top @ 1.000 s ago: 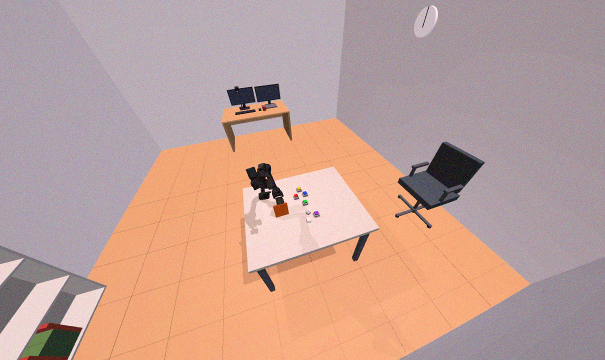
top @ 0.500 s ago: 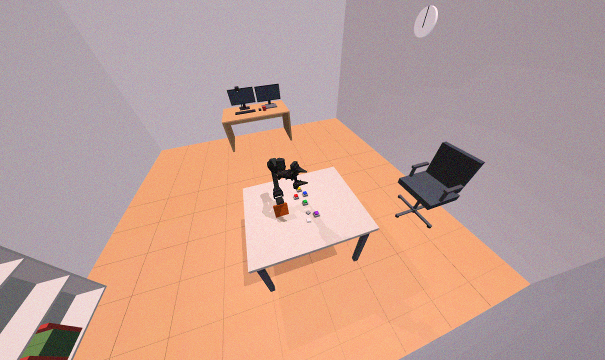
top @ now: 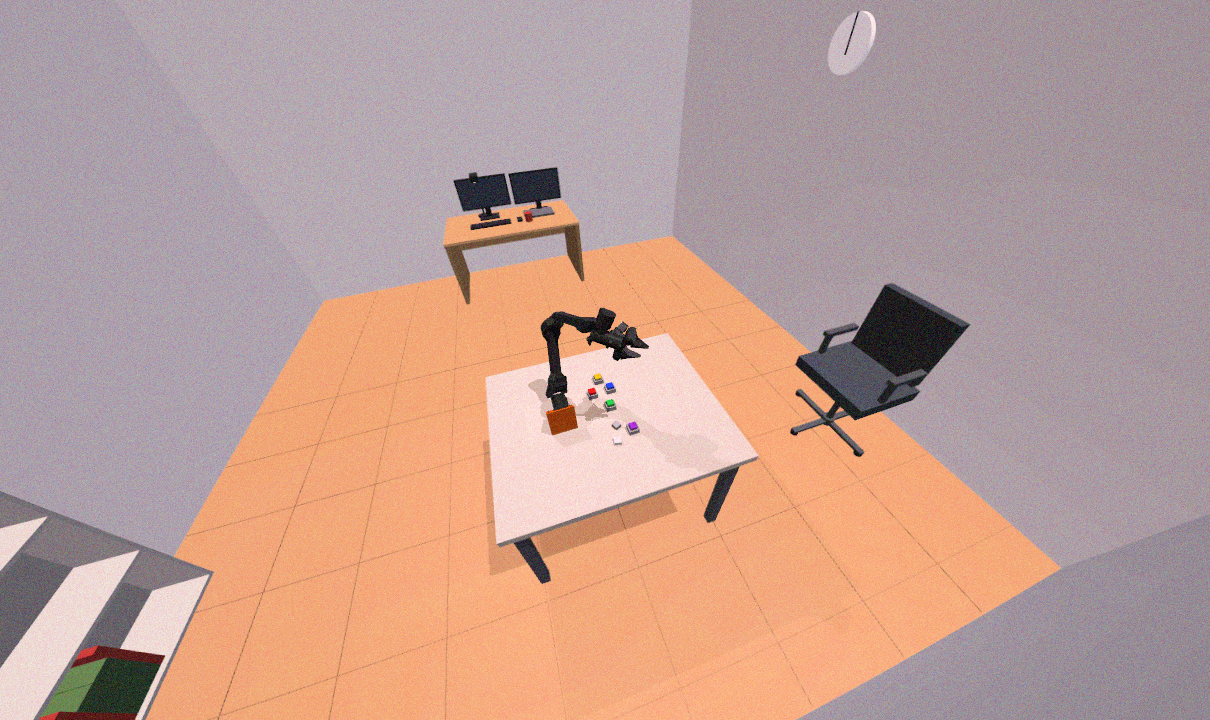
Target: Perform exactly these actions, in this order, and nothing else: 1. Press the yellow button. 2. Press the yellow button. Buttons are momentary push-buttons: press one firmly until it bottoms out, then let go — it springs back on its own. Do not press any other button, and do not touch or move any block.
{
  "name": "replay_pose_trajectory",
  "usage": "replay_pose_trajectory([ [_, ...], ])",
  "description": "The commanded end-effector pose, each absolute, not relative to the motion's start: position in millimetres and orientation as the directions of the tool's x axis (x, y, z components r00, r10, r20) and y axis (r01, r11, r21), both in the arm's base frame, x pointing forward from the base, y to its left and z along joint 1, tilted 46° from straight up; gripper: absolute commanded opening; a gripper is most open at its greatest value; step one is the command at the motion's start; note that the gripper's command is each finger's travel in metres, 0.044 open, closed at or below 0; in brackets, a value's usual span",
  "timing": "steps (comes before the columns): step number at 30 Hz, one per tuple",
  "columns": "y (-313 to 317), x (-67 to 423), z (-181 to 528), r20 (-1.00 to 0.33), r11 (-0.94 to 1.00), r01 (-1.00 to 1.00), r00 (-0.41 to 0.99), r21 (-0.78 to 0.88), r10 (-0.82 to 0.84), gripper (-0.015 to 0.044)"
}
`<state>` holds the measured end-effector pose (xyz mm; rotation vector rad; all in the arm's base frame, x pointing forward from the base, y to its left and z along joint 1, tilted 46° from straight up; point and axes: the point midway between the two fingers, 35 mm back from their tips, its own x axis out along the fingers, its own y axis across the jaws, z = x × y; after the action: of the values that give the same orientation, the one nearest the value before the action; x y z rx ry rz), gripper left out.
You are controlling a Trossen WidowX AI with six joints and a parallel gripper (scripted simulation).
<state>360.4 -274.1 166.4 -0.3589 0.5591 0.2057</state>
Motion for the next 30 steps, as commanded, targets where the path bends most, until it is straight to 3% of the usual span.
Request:
replay_pose_trajectory([
  [1, -201, 376, 167, -0.588, 0.932, -0.357, 0.767, -0.060, 0.256, 0.0400],
  [9, -71, 369, 169, -0.648, 0.859, -0.412, 0.572, 0.304, 0.504, 0.0400],
  [17, 47, 315, 174, -0.686, 0.738, -0.318, 0.278, 0.595, 0.673, 0.0400],
  [25, 131, 223, 184, -0.697, 0.690, -0.096, -0.076, 0.717, 0.713, 0.0400],
  [30, 133, 219, 184, -0.697, 0.691, -0.087, -0.090, 0.717, 0.712, 0.0400],
])
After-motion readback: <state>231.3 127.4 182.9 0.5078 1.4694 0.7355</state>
